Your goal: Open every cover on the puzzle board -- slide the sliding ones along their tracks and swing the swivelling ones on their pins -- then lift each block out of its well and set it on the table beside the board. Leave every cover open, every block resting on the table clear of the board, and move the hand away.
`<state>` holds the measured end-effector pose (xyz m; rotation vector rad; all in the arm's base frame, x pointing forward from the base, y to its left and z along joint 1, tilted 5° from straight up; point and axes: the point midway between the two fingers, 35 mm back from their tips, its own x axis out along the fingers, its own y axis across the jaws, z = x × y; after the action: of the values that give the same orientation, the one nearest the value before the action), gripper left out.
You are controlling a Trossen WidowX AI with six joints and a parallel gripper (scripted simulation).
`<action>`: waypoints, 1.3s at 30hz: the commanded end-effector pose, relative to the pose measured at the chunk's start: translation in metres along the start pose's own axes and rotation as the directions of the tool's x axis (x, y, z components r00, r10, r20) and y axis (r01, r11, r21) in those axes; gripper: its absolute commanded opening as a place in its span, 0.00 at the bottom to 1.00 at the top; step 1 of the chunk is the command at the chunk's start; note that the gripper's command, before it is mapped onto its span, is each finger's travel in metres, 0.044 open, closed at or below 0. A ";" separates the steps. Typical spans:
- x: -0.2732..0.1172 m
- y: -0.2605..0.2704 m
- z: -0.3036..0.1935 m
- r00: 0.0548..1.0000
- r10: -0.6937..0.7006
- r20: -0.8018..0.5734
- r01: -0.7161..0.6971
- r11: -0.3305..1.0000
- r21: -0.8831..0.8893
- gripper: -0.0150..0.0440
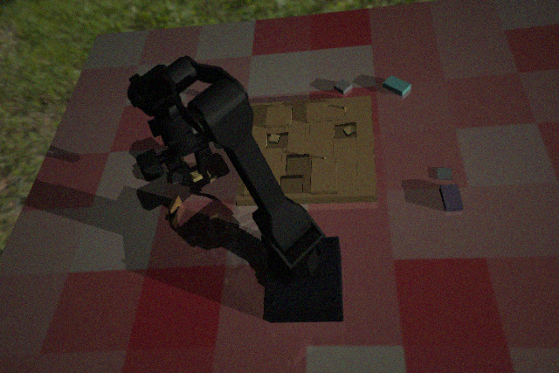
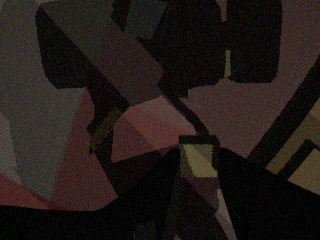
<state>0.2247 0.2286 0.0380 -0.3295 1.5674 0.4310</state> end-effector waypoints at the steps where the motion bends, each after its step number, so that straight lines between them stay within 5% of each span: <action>1: 0.009 0.000 -0.002 1.000 0.003 -0.007 -0.003 1.000 0.005 0.39; 39: 0.068 -0.001 -0.007 1.000 0.003 -0.008 -0.003 1.000 0.005 0.39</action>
<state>0.2179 0.2290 -0.0250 -0.3299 1.5694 0.4308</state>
